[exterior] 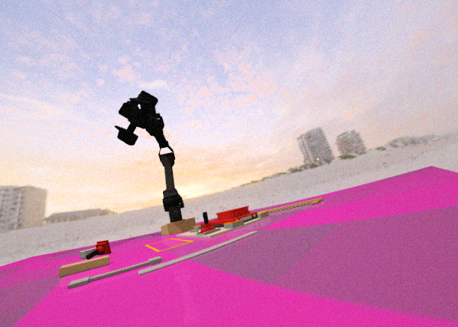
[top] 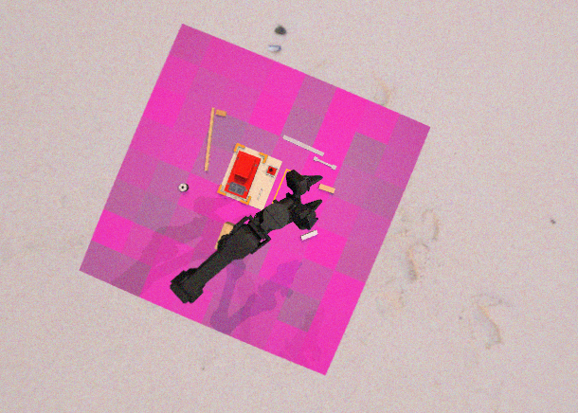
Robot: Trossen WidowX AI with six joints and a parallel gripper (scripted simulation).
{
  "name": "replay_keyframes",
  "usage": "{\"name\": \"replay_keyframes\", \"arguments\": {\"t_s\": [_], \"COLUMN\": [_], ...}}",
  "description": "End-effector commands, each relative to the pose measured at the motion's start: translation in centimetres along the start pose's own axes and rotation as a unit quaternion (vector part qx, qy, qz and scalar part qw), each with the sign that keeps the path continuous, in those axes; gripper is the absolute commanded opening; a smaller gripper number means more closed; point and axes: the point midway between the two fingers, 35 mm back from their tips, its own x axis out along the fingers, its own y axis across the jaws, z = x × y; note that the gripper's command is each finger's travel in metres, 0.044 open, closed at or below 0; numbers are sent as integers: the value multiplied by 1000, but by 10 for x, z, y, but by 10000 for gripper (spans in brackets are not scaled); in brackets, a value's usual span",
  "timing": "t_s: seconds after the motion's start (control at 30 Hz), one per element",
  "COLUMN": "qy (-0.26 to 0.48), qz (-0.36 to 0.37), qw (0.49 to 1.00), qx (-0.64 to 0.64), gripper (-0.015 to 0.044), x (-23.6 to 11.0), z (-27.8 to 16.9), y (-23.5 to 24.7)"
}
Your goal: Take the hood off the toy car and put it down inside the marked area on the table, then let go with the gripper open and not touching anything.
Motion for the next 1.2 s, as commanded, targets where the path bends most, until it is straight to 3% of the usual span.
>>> {"name": "replay_keyframes", "arguments": {"t_s": [0.0,0.27,0.47,0.7,1.03,1.17], "qy": [49,198,308,427,565,573], "qz": [-1,-5,-13,-17,-20,-20], "qw": [998,966,911,812,609,593], "qx": [-45,-167,-273,-398,-556,-565], "gripper": [440,440,440,440,440,440], "x": [9,19,10,-16,-76,-80], "z": [-31,-130,-206,-288,-377,-380], "y": [7,19,15,-1,-44,-48]}}
